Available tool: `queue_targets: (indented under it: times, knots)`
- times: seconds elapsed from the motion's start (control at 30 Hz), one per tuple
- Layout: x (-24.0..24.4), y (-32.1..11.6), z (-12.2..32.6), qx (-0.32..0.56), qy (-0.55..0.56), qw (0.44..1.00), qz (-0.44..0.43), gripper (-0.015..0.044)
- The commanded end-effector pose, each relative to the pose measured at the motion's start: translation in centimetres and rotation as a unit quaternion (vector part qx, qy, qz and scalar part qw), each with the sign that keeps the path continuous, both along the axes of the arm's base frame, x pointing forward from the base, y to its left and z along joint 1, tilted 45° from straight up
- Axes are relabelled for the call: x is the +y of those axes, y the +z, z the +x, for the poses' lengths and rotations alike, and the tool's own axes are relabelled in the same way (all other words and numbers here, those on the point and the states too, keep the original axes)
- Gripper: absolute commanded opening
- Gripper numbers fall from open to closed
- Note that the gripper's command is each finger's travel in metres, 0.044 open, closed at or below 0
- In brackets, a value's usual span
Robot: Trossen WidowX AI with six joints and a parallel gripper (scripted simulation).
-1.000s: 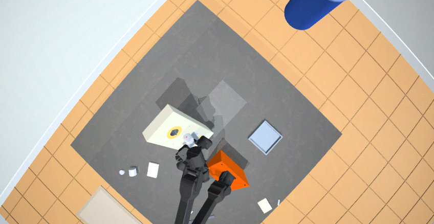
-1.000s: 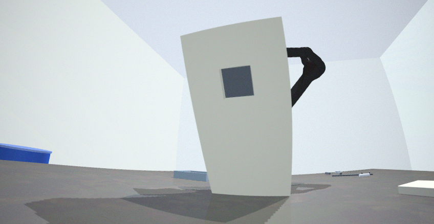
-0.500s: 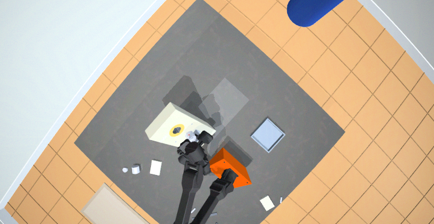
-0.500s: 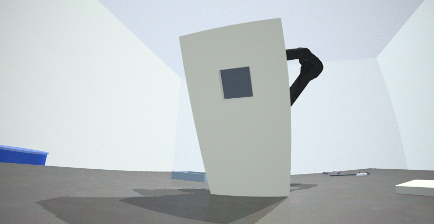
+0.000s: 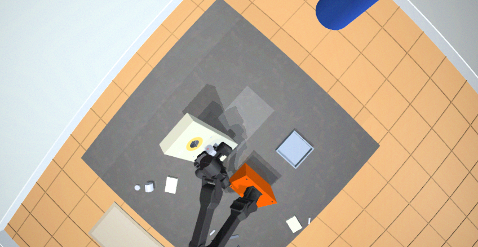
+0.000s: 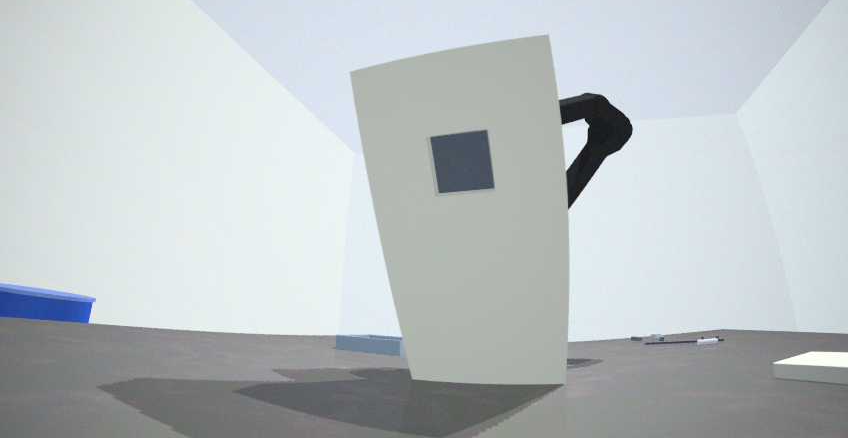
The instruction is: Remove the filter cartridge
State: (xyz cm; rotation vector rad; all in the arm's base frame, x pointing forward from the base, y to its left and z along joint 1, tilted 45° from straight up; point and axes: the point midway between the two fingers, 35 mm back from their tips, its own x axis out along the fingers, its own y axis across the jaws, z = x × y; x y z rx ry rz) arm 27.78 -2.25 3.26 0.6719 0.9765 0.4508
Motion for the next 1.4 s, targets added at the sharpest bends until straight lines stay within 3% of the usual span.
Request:
queue_targets:
  times: [0.0, 0.07, 0.4, 0.63, 0.87, 1.37]
  knots:
    - [0.3, -0.3, -0.2, 0.006, -0.001, 1.0, 0.002, 0.0305]
    - [0.0, 0.0, 0.0, 0.0, 0.0, 1.0, 0.0, 0.0252]
    - [0.0, 0.0, 0.0, 0.0, 0.0, 1.0, 0.0, 0.0186]
    - [-0.5, 0.5, 0.5, 0.0, 0.0, 1.0, 0.0, 0.0002]
    - [-1.6, 1.5, 1.3, 0.001, -0.001, 1.0, -0.002, 0.0]
    - [-6.6, 6.1, -2.0, 0.005, -0.001, 1.0, -0.004, 0.0]
